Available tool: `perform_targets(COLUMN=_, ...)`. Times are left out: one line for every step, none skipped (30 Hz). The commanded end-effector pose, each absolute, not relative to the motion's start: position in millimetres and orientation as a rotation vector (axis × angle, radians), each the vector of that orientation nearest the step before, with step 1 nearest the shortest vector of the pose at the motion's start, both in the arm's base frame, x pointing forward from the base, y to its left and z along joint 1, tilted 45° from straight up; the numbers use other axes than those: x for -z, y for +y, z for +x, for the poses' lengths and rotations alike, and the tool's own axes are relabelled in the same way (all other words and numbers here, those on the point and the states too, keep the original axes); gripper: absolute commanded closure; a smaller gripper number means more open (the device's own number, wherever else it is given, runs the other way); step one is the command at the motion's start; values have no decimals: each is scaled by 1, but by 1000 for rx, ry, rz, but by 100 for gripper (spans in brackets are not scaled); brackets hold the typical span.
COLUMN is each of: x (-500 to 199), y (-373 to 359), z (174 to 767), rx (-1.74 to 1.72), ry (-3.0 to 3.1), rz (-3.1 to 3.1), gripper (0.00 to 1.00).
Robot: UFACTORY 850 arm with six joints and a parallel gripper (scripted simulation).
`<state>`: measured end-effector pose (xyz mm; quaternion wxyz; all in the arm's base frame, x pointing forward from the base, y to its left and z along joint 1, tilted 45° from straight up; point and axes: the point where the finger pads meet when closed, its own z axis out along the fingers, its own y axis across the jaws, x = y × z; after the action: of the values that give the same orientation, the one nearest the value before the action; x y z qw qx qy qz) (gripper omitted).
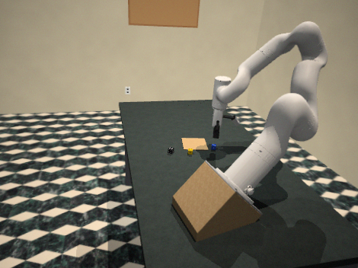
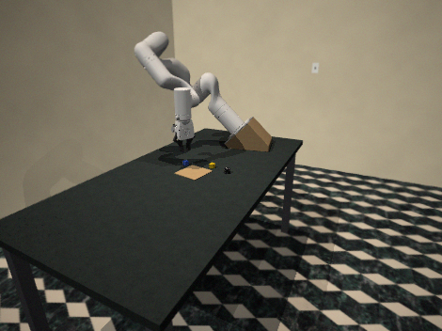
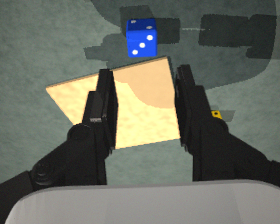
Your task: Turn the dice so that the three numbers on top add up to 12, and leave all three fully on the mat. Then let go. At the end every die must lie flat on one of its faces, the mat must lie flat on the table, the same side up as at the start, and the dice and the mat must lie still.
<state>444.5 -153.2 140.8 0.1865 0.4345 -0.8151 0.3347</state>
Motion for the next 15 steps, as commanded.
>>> perform_targets(x=-140, y=-154, z=445, rx=-943, ry=-2296, rz=1224, gripper=58)
perform_targets(x=-140, y=-154, z=445, rx=-943, ry=-2296, rz=1224, gripper=58)
perform_targets(x=-139, y=-155, z=445, rx=-943, ry=-2296, rz=1224, gripper=58)
perform_targets(x=-138, y=-156, z=445, rx=-943, ry=-2296, rz=1224, gripper=58)
perform_targets(x=-138, y=-156, z=445, rx=-943, ry=-2296, rz=1224, gripper=58)
perform_targets(x=-137, y=-157, z=445, rx=-943, ry=-2296, rz=1224, gripper=58)
perform_targets(x=-136, y=-158, z=445, rx=-943, ry=-2296, rz=1224, gripper=58)
perform_targets(x=-135, y=-159, z=445, rx=-943, ry=-2296, rz=1224, gripper=58)
perform_targets(x=-135, y=-160, z=445, rx=-943, ry=-2296, rz=1224, gripper=58)
perform_targets(x=-134, y=-161, z=445, rx=-943, ry=-2296, rz=1224, gripper=58)
perform_targets(x=-133, y=-162, z=445, rx=-943, ry=-2296, rz=1224, gripper=58)
perform_targets(x=-132, y=-163, z=445, rx=-943, ry=-2296, rz=1224, gripper=58)
perform_targets(x=-131, y=-164, z=445, rx=-943, ry=-2296, rz=1224, gripper=58)
perform_targets(x=-130, y=-165, z=445, rx=-943, ry=-2296, rz=1224, gripper=58)
perform_targets(x=-129, y=-166, z=445, rx=-943, ry=-2296, rz=1224, gripper=58)
